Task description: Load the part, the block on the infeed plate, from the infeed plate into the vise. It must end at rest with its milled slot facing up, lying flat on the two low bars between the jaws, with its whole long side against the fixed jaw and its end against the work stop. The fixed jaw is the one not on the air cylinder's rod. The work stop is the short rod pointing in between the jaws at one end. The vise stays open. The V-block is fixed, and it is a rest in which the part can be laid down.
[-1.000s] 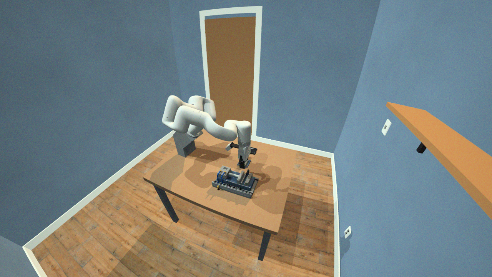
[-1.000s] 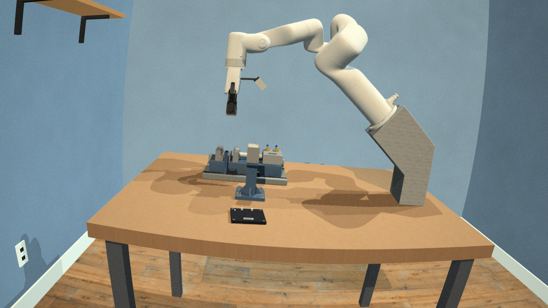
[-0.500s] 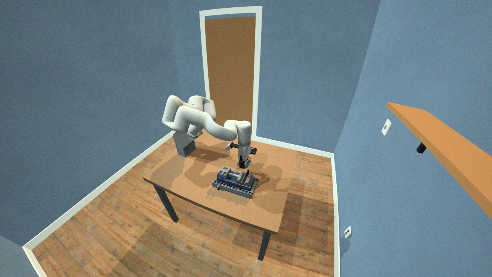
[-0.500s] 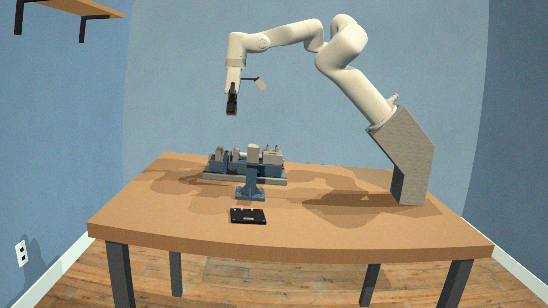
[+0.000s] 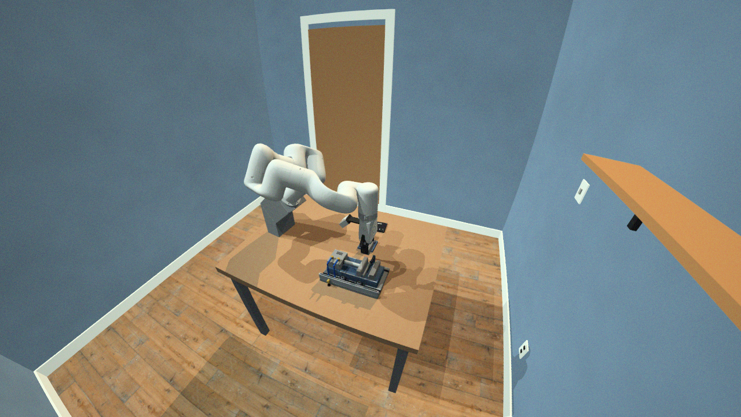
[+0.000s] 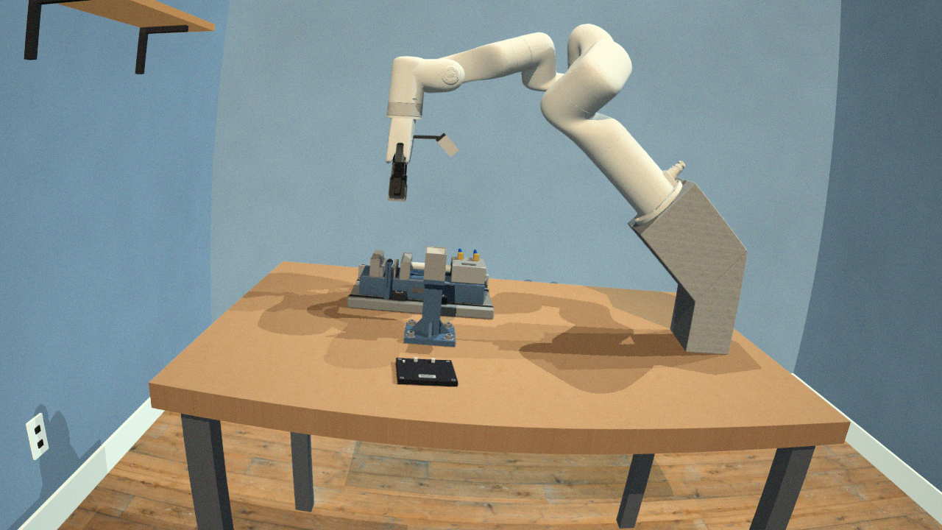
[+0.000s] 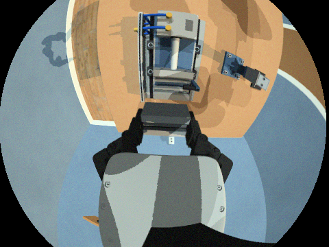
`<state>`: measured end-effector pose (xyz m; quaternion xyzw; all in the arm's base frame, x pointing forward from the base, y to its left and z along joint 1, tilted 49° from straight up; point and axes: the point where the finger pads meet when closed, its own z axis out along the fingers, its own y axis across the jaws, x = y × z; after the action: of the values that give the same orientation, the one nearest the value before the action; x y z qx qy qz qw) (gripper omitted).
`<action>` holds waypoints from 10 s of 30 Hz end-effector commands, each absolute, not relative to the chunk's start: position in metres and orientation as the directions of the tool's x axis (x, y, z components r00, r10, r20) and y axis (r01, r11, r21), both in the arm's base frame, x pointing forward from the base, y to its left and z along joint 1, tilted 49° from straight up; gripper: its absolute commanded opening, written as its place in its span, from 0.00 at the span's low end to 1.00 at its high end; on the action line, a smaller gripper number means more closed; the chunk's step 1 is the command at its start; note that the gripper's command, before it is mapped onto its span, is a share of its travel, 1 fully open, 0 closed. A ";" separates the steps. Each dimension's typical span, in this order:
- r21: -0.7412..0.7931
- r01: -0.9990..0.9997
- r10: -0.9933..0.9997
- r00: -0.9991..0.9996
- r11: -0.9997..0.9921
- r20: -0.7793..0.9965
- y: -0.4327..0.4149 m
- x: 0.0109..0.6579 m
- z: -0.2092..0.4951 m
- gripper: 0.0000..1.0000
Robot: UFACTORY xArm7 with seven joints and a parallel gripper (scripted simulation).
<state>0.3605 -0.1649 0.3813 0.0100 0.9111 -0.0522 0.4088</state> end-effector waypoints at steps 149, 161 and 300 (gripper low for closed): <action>-0.089 0.063 -0.025 -0.664 0.994 -0.748 -0.179 0.445 0.310 0.00; -0.089 0.063 -0.025 -0.664 0.994 -0.748 -0.179 0.446 0.310 0.00; -0.089 0.063 -0.025 -0.664 0.994 -0.748 -0.181 0.461 0.297 0.00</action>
<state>0.4609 -0.1808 0.2956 0.0104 0.9111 -0.0527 0.4087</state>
